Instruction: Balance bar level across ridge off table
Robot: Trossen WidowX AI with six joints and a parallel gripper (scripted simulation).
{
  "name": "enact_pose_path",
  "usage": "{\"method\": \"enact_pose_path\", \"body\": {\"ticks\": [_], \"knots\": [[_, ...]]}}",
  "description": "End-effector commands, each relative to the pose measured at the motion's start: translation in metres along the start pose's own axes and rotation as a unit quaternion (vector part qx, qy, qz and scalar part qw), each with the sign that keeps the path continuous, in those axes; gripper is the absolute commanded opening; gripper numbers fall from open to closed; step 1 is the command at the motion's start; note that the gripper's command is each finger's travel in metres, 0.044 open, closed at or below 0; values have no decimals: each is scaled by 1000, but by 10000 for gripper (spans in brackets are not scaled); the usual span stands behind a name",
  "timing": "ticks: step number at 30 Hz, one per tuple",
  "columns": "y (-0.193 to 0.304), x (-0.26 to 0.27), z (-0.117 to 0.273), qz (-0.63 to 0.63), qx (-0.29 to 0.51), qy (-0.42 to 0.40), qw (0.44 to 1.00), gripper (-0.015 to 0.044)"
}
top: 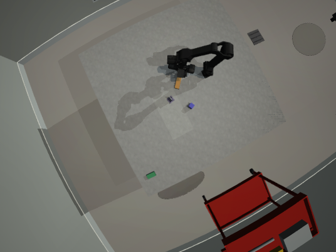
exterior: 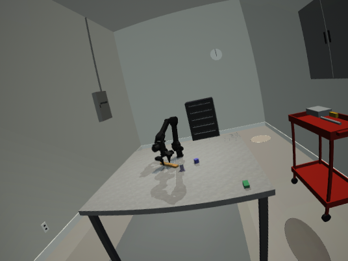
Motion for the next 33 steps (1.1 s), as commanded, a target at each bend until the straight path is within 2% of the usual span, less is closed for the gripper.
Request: {"method": "enact_pose_path", "body": {"ticks": [1, 12, 19, 26, 29, 33], "knots": [[0, 0, -3, -3, 1, 0, 1000, 315], [0, 0, -3, -3, 1, 0, 1000, 315], [0, 0, -3, 0, 0, -1, 1000, 131], [0, 0, -3, 0, 0, -1, 1000, 85], [0, 0, 1, 0, 0, -1, 1000, 6], [0, -2, 10, 0, 0, -1, 1000, 0]]}}
Point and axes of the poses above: the point midway between the two fingers, 35 mm back from their tips, its own z axis back along the fingers, its own x axis across the jaws, y = z × x, the point moved 3 cm from there along z, back along the fingers, and after that the axes turned 8 degrees about z, right-handed, at the moved point
